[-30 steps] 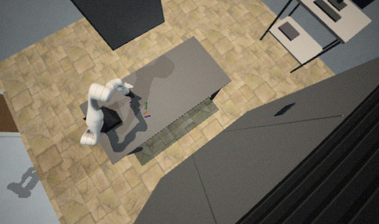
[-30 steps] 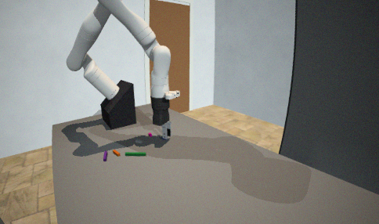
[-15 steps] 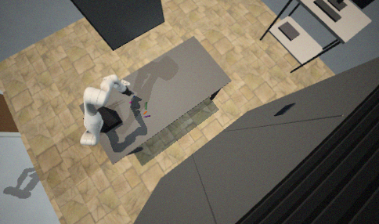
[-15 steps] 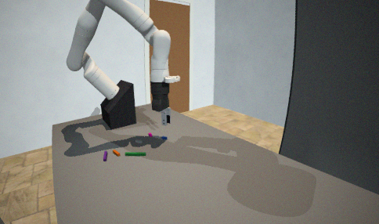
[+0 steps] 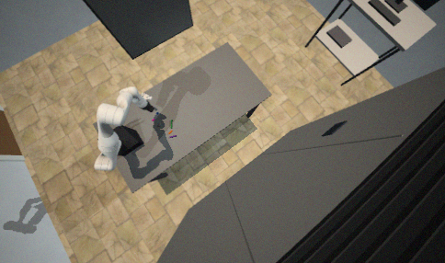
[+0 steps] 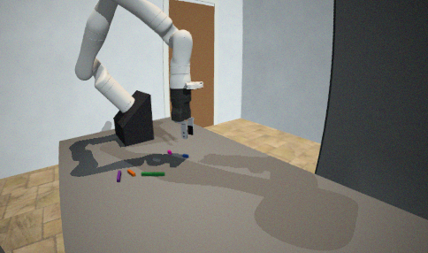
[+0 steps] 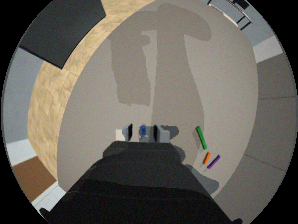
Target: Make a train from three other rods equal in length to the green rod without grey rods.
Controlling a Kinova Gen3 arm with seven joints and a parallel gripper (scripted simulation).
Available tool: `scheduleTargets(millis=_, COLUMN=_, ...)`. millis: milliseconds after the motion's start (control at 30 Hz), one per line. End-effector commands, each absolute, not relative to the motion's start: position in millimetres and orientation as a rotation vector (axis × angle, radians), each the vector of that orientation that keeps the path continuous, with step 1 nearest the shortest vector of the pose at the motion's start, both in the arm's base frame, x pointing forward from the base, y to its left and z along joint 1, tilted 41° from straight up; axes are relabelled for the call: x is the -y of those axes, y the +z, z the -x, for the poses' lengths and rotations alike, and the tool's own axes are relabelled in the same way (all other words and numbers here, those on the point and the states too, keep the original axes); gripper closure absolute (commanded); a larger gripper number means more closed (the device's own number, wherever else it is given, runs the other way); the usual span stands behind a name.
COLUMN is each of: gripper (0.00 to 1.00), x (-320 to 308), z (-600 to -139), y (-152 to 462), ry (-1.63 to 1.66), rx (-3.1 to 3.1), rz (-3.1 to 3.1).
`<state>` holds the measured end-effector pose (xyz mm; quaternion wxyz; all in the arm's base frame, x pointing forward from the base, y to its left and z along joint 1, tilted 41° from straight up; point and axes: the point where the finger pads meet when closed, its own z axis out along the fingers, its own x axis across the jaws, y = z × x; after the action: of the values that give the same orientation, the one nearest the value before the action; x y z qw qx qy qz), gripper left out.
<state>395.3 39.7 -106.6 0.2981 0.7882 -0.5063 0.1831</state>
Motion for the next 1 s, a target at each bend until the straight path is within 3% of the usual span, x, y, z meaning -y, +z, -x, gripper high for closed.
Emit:
scheduleTargets(millis=0, gripper=0.00, x=-42, z=-396, y=-105, ry=0.485, rx=1.342, rz=-2.098)
scheduleTargets(millis=500, gripper=0.00, x=-37, z=-398, y=-100, ry=0.495, rx=1.361, rz=-2.088)
scheduleTargets(millis=967, gripper=0.00, x=83, z=-416, y=-7, ry=0.690, rx=1.795, rz=-1.808)
